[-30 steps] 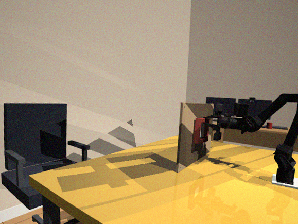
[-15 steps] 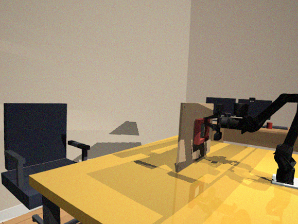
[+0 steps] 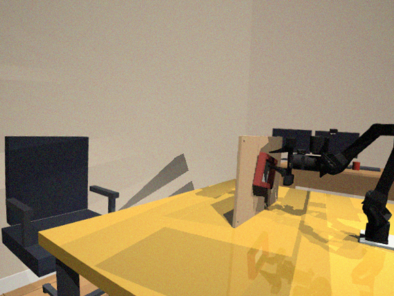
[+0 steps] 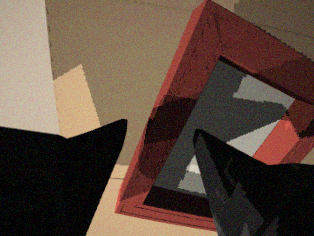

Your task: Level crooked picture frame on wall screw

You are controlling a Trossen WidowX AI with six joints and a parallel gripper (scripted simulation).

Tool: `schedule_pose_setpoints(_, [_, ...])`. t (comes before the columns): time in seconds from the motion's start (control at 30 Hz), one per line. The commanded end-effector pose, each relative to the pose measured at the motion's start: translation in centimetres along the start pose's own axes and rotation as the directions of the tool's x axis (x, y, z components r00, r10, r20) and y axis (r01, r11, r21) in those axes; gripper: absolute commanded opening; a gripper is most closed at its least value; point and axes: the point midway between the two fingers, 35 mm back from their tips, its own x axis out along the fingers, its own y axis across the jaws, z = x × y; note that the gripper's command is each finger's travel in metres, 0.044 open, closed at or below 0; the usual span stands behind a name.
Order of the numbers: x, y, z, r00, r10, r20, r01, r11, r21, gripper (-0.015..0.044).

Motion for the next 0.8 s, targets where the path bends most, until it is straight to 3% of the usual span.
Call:
schedule_pose_setpoints(0.0, [-2.0,0.4,0.2,1.000,0.003,0.001,-0.003,0.999,0.052,0.0260])
schedule_pose_setpoints(0.33, [-9.6,-0.3,0.0,1.000,0.003,0.003,-0.004,0.960,0.280,0.0260])
schedule_pose_setpoints(0.47, [-9.6,0.5,0.4,1.000,0.011,0.005,-0.012,0.966,0.257,0.0260])
schedule_pose_setpoints(0.77, [-16.9,3.3,0.4,1.000,-0.002,0.003,0.001,0.961,0.276,0.0260])
